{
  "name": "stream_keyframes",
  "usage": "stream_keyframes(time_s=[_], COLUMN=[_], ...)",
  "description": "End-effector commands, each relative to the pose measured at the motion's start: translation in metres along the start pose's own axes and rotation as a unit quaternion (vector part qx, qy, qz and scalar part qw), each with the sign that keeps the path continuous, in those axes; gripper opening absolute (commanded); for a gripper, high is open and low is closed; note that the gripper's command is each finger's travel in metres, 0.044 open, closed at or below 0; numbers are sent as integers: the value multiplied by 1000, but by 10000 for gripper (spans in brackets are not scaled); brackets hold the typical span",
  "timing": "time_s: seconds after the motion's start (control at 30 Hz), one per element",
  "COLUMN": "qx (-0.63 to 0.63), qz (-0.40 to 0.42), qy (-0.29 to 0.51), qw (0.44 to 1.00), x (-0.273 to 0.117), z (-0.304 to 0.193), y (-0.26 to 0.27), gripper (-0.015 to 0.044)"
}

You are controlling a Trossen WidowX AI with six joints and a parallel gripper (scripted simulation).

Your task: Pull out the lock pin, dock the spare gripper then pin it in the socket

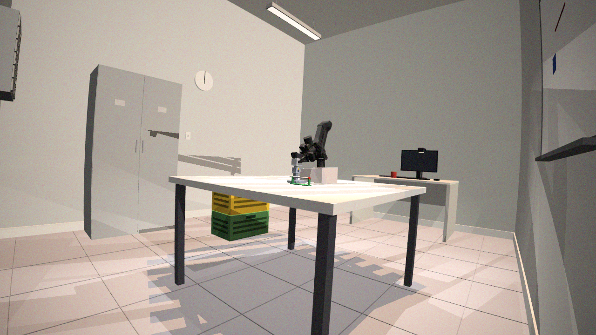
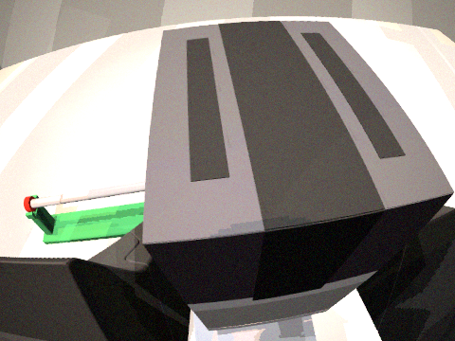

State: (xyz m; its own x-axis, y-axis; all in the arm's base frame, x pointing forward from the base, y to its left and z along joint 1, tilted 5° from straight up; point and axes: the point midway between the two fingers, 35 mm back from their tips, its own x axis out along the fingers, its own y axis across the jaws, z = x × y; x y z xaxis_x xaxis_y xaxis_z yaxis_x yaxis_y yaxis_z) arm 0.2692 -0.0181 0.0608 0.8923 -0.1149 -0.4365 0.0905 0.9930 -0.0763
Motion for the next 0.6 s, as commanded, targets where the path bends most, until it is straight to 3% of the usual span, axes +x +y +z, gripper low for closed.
stream_keyframes(time_s=[0.0, 0.57], qx=[-3, 0], qz=[2, 0], qy=[-5, -4], qw=[1000, 1000], x=[3, 8], z=[-2, -13], y=[1, 0], gripper=[0, 0])
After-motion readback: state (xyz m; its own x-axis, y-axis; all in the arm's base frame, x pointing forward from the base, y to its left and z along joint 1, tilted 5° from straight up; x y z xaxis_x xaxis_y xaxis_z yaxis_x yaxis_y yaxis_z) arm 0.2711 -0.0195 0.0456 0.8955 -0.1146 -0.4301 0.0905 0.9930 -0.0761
